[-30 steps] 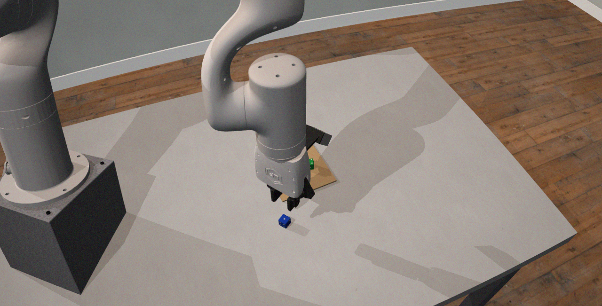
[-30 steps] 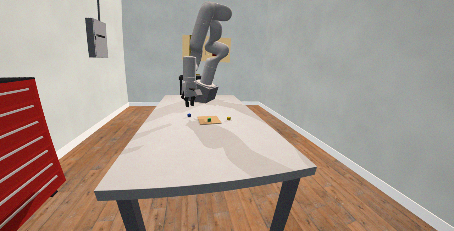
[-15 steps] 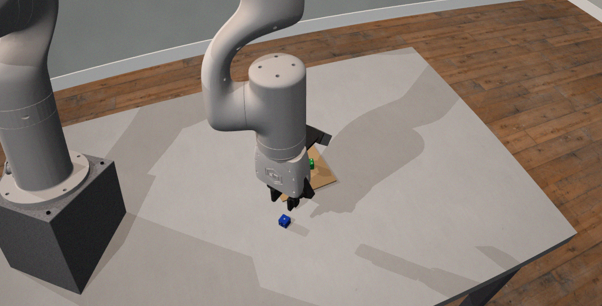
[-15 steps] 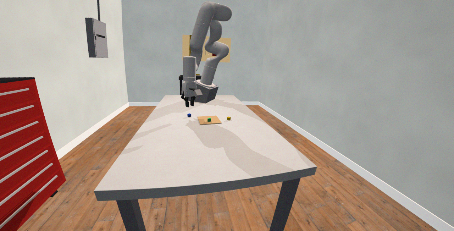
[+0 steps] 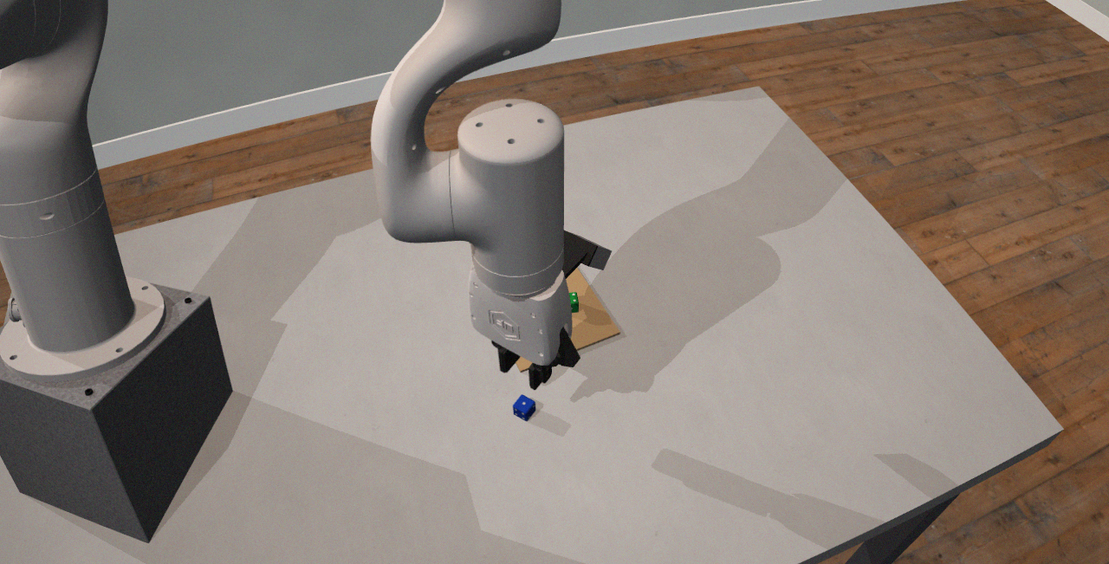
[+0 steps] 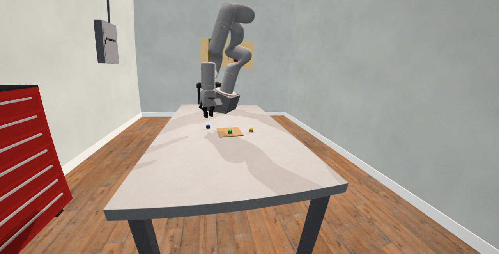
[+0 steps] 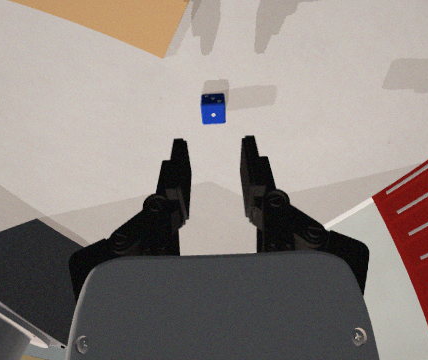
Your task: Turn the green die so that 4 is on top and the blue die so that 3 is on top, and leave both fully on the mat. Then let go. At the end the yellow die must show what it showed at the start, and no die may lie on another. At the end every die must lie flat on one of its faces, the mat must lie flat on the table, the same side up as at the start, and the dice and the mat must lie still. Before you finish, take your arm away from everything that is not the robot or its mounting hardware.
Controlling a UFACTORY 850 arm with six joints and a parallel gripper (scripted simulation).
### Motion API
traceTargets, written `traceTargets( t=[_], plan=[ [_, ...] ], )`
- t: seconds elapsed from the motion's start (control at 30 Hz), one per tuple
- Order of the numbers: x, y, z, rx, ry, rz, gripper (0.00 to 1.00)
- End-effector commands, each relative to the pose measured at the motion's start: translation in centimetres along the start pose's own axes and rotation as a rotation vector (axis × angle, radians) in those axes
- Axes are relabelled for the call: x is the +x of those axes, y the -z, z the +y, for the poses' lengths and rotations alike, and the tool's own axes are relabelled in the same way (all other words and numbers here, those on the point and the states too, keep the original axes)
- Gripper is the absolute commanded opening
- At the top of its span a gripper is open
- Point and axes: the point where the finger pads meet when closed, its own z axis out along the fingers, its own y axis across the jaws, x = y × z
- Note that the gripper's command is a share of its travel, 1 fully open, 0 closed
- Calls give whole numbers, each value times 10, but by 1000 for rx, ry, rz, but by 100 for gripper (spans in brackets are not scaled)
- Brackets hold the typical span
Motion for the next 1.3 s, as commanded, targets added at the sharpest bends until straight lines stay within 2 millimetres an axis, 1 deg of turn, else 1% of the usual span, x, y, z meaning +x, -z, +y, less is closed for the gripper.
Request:
traceTargets(
  t=[0.0,0.27,0.7,0.77,1.27],
  plan=[
    [0,-1,1,-2,0,1,36],
    [0,-7,1,-2,0,1,36],
    [0,-27,0,-2,0,1,36],
    [0,-27,0,-2,0,1,36],
    [0,-47,0,-2,0,1,36]
  ],
)
